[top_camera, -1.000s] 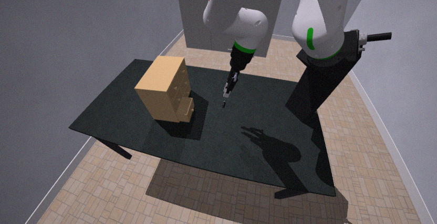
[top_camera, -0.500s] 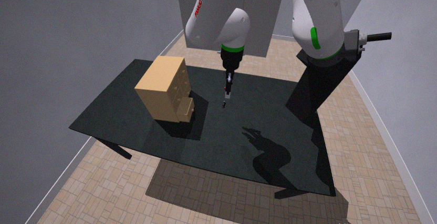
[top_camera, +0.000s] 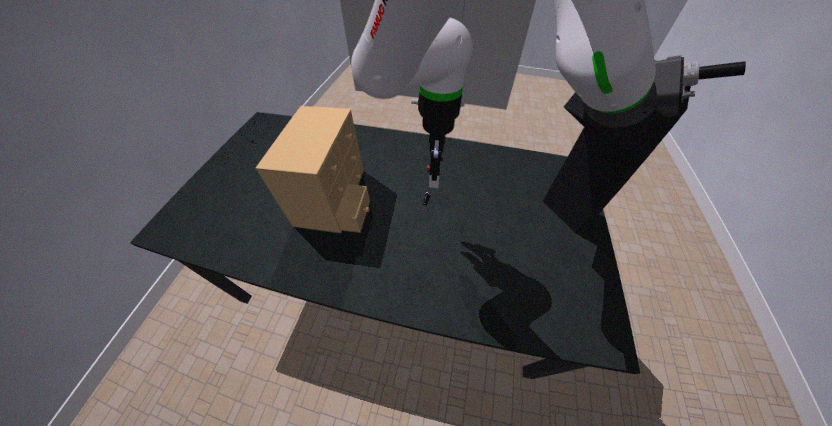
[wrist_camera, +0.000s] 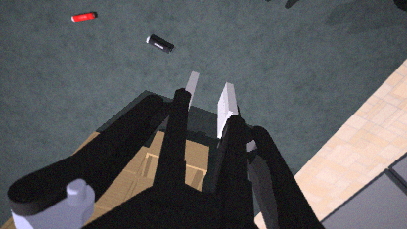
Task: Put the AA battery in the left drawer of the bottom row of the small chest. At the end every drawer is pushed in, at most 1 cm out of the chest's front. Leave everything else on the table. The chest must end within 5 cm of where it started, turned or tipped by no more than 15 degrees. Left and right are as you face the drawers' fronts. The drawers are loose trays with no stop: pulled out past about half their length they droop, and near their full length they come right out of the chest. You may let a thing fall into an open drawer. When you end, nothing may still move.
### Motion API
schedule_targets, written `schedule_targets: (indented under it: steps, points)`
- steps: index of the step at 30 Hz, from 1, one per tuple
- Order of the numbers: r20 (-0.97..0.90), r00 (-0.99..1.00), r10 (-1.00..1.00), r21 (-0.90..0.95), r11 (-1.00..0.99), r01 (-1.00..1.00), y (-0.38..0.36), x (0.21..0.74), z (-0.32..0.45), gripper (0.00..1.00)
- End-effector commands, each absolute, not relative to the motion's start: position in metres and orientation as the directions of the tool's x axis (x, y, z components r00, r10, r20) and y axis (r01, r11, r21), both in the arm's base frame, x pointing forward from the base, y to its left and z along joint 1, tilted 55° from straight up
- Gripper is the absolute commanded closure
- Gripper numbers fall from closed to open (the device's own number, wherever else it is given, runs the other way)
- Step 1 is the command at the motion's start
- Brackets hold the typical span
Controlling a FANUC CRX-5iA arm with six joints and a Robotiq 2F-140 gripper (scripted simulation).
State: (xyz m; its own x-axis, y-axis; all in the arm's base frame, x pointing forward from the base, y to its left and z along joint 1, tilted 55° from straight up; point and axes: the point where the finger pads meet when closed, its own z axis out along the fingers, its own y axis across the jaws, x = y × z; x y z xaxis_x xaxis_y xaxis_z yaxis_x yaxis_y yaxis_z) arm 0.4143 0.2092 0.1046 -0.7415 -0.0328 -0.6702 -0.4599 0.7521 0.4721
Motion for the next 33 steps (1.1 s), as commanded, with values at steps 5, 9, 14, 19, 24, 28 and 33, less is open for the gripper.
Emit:
schedule_targets:
  steps: [5,9,14,19,24,28,33]
  points:
    - [-0.743,-0.647,-0.17,0.346,0.73,-0.589,0.214,0.433,0.096,0.8]
    - [-0.805,-0.484,-0.345,0.156,0.663,-0.732,0.22,0.458,0.081,0.8]
    - [-0.814,-0.321,-0.484,-0.022,0.578,-0.816,0.225,0.49,0.058,0.8]
    - [-0.786,-0.152,-0.599,-0.191,0.469,-0.862,0.227,0.513,0.037,0.8]
    - [-0.73,0.01,-0.684,-0.339,0.349,-0.874,0.228,0.533,0.017,0.8]
    - [-0.663,0.133,-0.737,-0.445,0.244,-0.862,0.228,0.551,-0.004,0.8]
    - [-0.591,0.29,-0.753,-0.556,0.119,-0.822,0.227,0.559,-0.014,0.8]
